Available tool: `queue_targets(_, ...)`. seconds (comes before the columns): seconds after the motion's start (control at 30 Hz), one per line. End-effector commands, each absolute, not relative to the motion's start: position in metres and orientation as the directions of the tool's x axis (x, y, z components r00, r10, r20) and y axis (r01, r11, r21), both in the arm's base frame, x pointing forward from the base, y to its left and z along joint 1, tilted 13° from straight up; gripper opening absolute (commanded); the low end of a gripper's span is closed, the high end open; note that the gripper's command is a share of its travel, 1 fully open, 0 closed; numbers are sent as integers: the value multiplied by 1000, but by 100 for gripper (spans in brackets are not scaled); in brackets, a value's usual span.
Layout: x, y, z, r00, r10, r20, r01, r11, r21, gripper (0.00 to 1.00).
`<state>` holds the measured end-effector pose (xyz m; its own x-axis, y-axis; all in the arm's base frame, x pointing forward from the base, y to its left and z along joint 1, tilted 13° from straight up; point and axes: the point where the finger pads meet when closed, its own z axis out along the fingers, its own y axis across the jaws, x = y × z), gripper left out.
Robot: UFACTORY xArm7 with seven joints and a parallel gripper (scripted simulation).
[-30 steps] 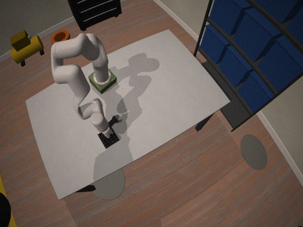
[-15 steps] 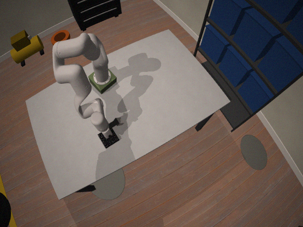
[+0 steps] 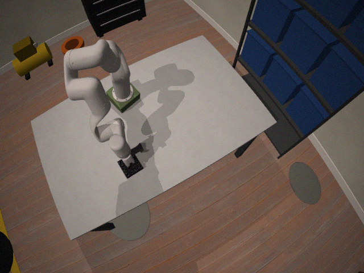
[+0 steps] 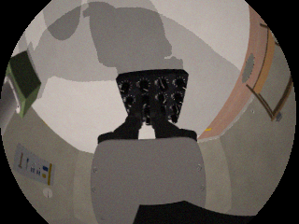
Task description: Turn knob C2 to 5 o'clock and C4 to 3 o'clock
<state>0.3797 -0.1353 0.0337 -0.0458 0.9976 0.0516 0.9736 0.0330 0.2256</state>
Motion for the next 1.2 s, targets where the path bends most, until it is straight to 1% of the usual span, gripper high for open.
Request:
queue_targets(0.0,380,-136,34,-40,998,51,974,27,227,8)
queue_targets(0.53,380,-136,34,-38,998,52,974,26,227,8)
queue_targets(0.57,380,-136,34,-38,998,52,974,26,227,19)
queue_targets(1.17,380,-136,34,-38,998,52,974,26,227,19)
